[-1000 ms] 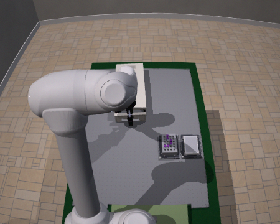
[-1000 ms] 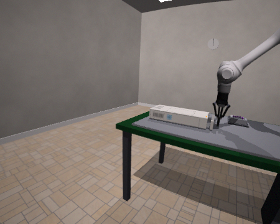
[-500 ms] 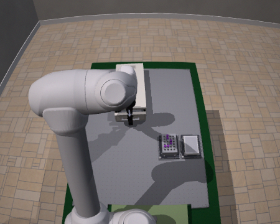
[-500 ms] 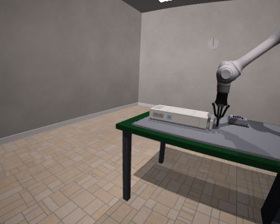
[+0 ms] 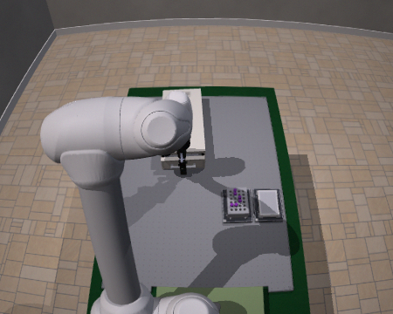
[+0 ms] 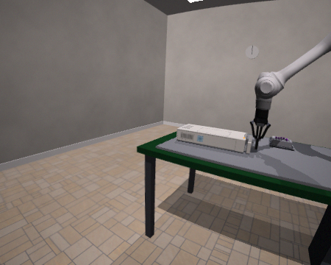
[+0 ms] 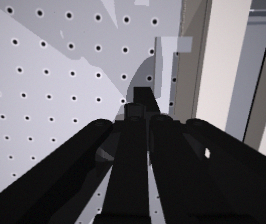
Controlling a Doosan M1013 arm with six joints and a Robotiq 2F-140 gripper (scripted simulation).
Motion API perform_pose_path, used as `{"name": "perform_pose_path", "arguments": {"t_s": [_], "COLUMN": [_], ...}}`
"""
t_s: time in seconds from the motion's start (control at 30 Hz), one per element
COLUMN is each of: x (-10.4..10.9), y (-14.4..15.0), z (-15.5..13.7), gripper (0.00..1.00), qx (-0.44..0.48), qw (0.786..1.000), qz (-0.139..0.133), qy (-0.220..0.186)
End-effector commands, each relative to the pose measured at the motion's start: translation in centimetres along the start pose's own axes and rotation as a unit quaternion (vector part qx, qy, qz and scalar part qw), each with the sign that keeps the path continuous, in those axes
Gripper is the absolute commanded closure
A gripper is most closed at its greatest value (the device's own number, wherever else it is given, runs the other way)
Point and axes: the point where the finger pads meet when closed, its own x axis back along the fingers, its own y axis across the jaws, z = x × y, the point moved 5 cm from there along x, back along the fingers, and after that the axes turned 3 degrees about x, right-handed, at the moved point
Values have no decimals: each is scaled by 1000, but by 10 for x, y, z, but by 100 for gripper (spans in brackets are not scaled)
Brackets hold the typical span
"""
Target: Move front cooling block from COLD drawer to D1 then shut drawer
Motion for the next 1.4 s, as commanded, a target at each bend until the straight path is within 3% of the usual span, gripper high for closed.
{"name": "perform_pose_path", "arguments": {"t_s": [0.0,1.37], "x": [1,1], "y": [2,13], "z": [0,-1], "gripper": [90,90], "qx": [0,0], "qw": [1000,1000], "qz": [-1,-1], "qy": [0,0]}}
